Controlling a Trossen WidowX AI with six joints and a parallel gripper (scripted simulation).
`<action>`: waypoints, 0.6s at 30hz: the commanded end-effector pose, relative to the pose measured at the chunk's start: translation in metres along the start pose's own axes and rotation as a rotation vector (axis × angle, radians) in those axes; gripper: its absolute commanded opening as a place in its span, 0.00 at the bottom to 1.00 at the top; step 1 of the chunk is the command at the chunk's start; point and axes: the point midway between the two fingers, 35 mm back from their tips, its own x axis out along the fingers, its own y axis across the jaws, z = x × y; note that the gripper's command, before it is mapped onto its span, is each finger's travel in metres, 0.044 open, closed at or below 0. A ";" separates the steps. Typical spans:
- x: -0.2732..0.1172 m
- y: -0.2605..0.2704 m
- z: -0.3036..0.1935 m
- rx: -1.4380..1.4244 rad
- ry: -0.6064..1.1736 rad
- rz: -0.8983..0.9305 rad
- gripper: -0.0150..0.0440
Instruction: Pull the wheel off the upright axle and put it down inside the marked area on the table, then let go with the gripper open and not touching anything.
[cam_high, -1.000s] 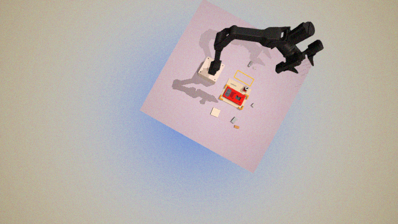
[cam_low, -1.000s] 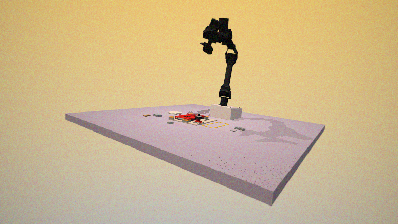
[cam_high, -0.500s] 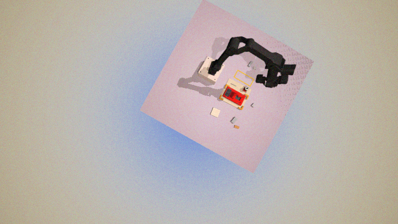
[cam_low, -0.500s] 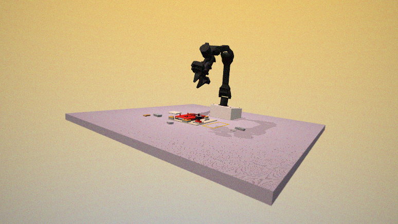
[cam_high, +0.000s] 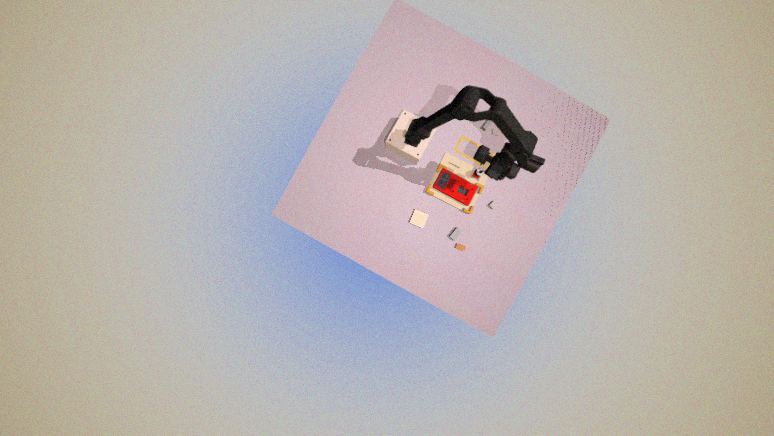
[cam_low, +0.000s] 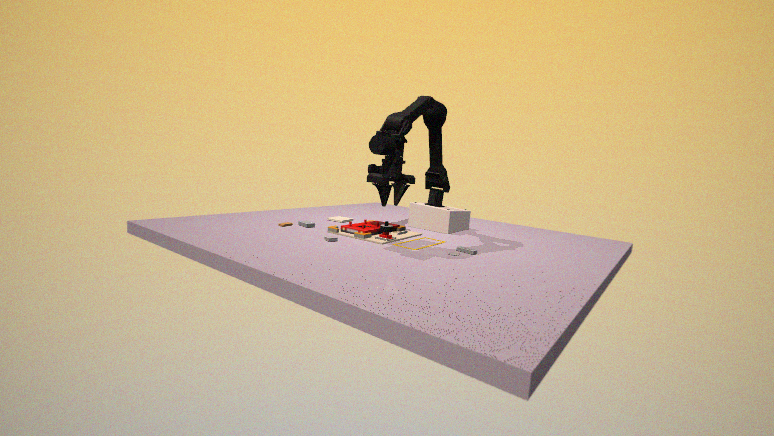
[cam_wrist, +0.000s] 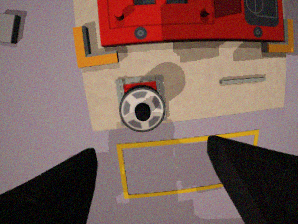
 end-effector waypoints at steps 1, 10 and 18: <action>0.002 0.003 0.006 0.011 0.007 -0.012 0.76; 0.045 0.004 0.006 0.011 0.008 -0.011 0.76; 0.076 0.002 0.005 0.011 0.008 -0.012 0.76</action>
